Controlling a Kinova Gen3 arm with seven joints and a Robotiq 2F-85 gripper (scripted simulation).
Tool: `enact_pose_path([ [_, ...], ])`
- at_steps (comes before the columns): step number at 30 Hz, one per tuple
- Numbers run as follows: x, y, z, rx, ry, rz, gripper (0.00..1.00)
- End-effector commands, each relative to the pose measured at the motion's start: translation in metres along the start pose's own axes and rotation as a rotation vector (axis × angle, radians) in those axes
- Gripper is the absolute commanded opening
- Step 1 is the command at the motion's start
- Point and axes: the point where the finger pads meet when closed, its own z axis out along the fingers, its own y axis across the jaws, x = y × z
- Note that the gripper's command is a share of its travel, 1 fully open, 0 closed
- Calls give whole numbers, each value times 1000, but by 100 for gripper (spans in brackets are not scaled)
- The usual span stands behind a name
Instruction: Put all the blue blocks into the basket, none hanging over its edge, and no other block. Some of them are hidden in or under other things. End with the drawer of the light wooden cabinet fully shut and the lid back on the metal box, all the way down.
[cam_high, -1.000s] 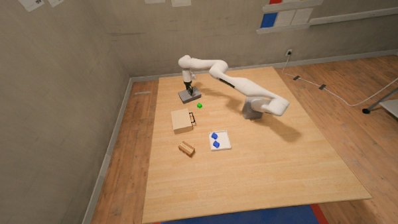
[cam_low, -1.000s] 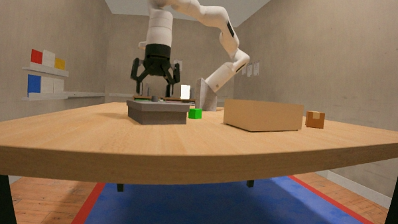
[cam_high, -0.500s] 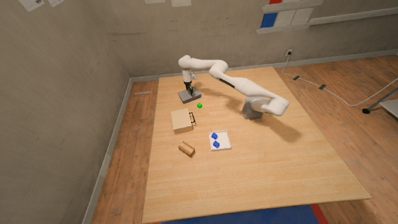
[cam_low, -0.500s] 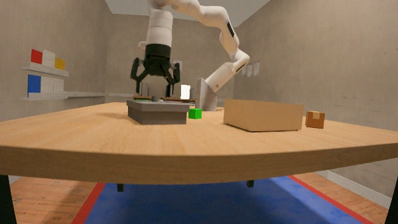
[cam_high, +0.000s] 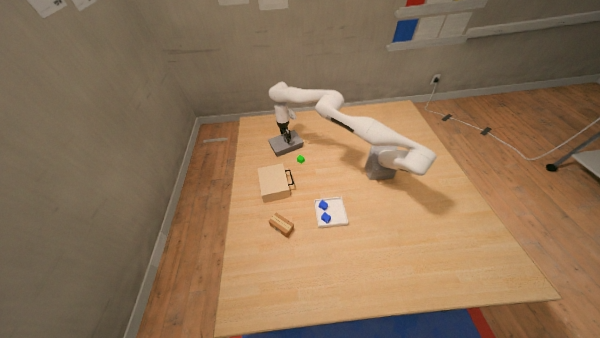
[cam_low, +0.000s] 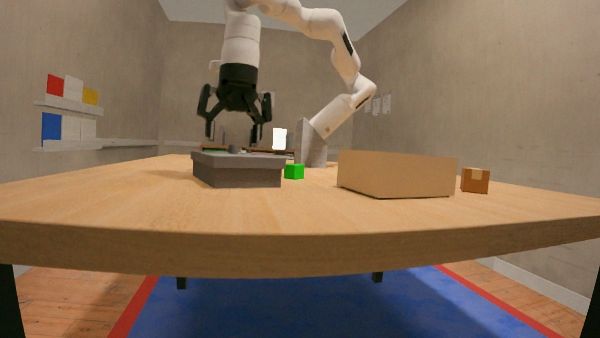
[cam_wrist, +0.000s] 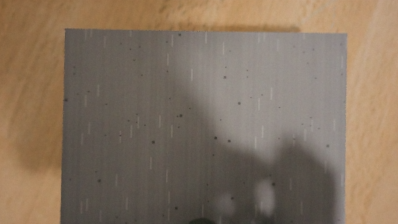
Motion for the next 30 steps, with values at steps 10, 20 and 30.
enact_pose_path([
  [10,0,0,-26,3,-1,0,100],
  [20,0,1,-62,3,-2,0,100],
  [30,0,1,-87,3,-2,0,100],
])
